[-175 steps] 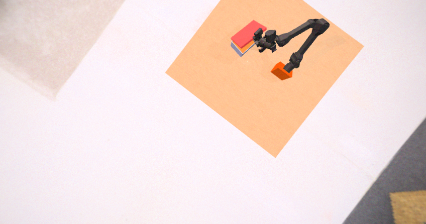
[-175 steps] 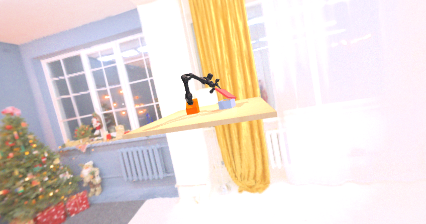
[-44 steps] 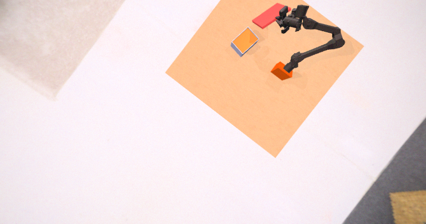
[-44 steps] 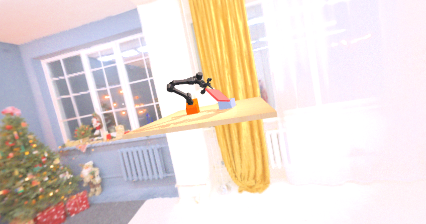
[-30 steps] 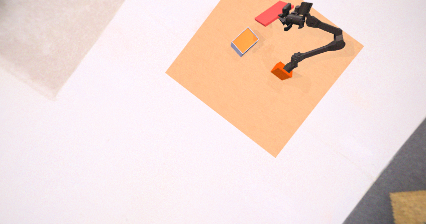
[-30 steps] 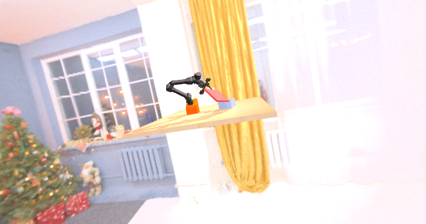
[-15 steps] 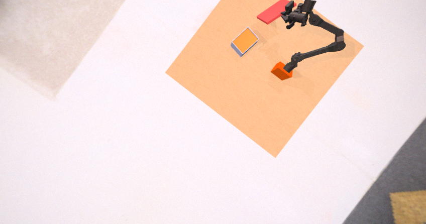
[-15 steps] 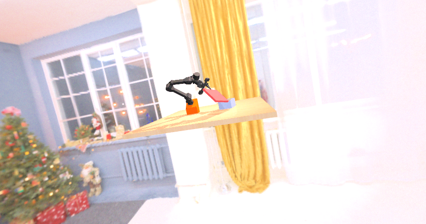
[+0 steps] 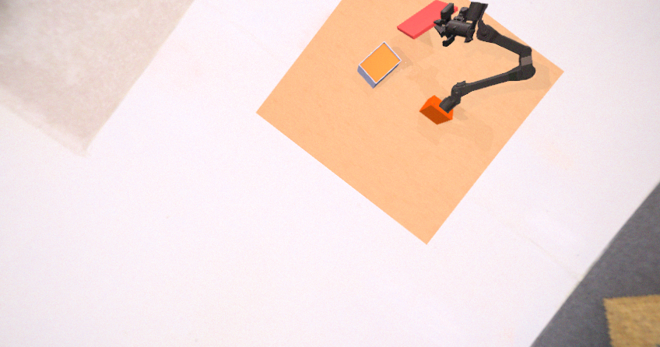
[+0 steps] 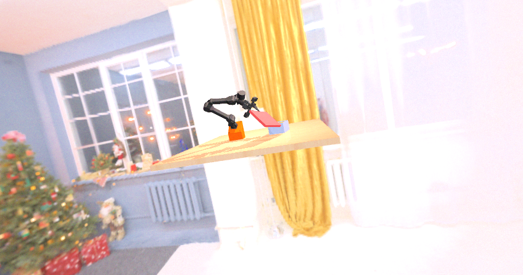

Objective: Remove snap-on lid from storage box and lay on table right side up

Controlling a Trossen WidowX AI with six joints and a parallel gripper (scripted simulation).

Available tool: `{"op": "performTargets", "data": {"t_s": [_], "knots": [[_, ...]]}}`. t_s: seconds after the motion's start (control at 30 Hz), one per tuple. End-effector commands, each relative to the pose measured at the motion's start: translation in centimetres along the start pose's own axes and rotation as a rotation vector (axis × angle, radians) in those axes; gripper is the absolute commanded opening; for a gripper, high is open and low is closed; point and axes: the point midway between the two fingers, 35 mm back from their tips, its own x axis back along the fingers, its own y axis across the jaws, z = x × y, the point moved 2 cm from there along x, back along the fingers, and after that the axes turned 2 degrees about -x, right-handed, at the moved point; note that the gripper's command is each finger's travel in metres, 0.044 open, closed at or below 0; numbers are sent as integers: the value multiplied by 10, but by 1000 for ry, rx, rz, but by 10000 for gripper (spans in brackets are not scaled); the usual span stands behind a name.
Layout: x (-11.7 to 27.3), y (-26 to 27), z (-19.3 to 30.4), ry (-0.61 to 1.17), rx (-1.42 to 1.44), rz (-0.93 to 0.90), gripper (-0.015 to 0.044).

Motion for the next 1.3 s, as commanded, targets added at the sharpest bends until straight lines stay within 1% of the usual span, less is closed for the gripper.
{"op": "performTargets", "data": {"t_s": [0.0, 1.27], "knots": [[-2, -2, 0, 4, 0, -14, 0], [-21, -24, -1, 2, 1, -15, 0]]}}
